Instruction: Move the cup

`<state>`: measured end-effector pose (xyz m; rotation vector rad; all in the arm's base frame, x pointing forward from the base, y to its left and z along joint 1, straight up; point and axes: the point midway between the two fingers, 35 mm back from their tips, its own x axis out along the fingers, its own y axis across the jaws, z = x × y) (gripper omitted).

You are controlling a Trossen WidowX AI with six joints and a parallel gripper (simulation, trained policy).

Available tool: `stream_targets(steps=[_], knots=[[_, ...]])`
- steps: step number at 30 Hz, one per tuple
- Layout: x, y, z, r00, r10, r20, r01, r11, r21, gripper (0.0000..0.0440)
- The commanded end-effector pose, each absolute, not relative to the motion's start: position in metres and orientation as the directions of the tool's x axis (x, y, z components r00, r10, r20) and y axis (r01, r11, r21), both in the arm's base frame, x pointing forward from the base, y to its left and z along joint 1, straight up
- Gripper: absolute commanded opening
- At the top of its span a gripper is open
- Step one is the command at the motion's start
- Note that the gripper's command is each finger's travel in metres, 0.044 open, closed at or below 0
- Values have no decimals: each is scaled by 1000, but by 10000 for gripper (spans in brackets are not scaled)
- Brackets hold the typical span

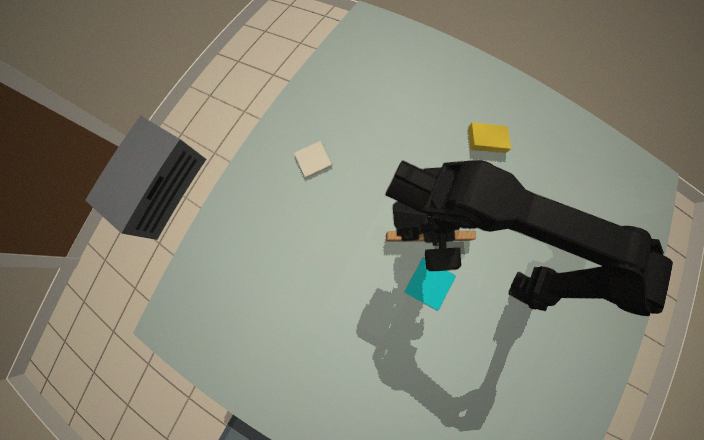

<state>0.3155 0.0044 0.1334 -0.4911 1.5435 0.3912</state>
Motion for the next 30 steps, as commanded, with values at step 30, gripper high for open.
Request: stream_targets(steps=[30], knots=[[278,97,140,99,-40,-994,-627,774,-94,0]])
